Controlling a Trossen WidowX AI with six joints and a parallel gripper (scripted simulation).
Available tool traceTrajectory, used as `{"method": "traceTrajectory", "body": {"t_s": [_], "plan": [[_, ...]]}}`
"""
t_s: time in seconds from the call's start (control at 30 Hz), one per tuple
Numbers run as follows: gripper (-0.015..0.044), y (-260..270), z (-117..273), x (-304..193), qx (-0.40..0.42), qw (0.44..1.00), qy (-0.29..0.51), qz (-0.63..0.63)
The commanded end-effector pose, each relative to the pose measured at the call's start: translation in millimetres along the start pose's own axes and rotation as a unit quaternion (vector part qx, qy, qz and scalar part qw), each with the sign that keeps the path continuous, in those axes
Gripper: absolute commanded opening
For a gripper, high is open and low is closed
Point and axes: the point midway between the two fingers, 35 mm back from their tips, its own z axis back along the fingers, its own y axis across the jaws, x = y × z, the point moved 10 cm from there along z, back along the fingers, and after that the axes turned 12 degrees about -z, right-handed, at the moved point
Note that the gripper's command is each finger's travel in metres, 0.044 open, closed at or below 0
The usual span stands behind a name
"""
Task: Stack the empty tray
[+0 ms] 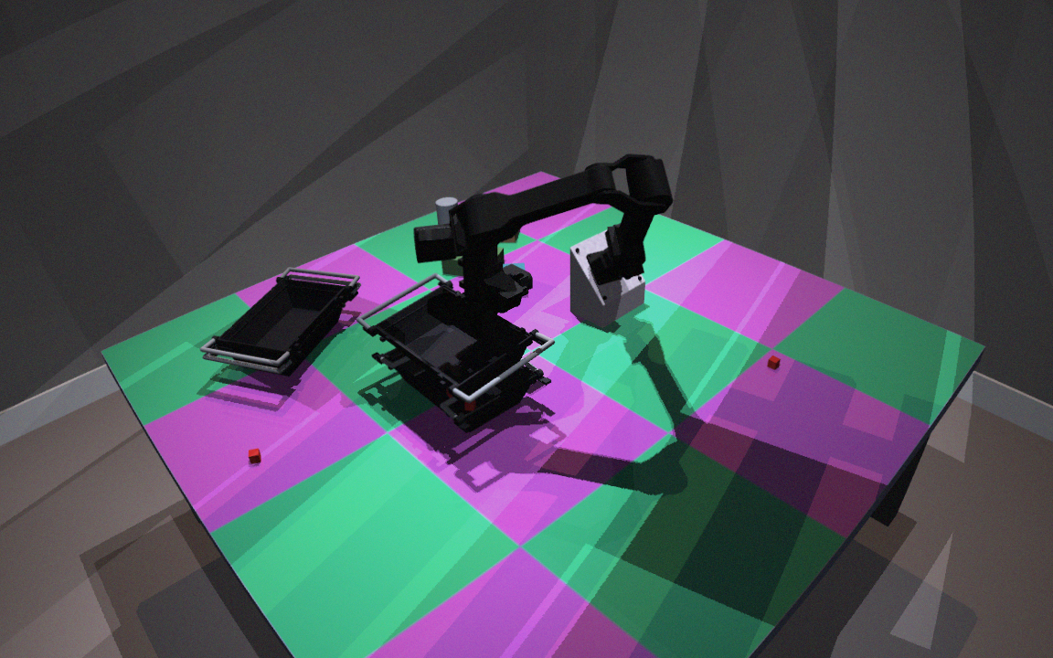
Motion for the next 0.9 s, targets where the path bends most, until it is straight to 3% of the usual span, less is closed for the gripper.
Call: {"method": "traceTrajectory", "body": {"t_s": [0.0,0.87], "plan": [[0.0000,3.4,-8.5,2.0,0.019,1.000,0.004,-0.005],[0.0000,1.7,-4.4,1.0,0.010,1.000,0.002,-0.003]]}}
